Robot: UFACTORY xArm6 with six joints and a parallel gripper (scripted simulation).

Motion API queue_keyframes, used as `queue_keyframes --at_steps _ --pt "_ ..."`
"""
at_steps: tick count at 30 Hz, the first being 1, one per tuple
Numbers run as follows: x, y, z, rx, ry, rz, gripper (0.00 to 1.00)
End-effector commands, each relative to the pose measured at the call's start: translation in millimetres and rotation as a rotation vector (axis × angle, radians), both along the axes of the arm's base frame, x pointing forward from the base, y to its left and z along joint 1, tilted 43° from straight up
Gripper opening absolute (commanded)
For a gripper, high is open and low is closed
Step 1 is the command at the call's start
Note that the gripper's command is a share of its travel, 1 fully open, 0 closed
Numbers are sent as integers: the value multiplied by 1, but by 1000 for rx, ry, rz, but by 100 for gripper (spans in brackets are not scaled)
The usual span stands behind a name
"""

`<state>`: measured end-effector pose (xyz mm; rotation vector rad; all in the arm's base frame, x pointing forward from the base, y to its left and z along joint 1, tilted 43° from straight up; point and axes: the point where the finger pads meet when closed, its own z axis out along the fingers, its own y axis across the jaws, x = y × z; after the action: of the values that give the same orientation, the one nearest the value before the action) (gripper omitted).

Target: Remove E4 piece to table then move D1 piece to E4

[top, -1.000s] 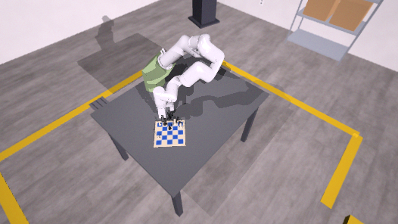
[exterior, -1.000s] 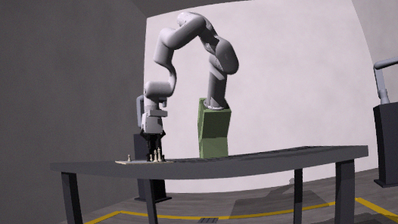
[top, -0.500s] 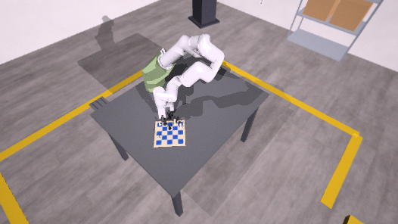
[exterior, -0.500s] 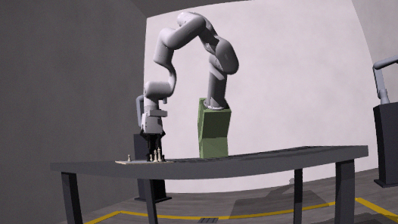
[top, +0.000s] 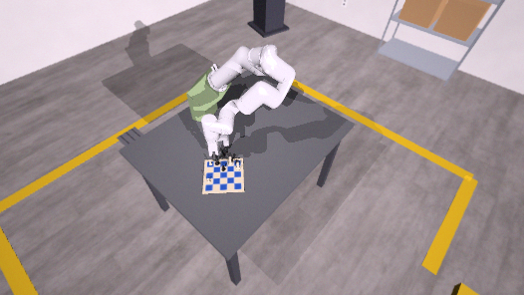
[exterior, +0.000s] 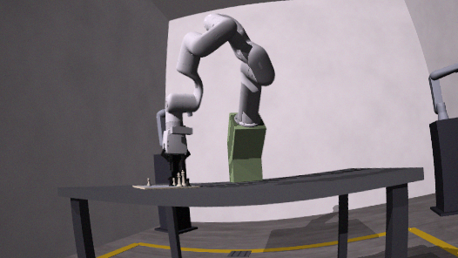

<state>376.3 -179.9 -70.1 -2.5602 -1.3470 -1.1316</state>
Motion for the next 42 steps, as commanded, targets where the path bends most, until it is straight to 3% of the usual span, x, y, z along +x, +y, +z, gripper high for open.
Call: queue_keyframes --at_steps 1,21,42 --pt "0 -1 1 -1 -1 -1 43" --pt "1 0 -1 -1 -1 -1 43" --pt "22 12 -27 -1 -1 -1 43"
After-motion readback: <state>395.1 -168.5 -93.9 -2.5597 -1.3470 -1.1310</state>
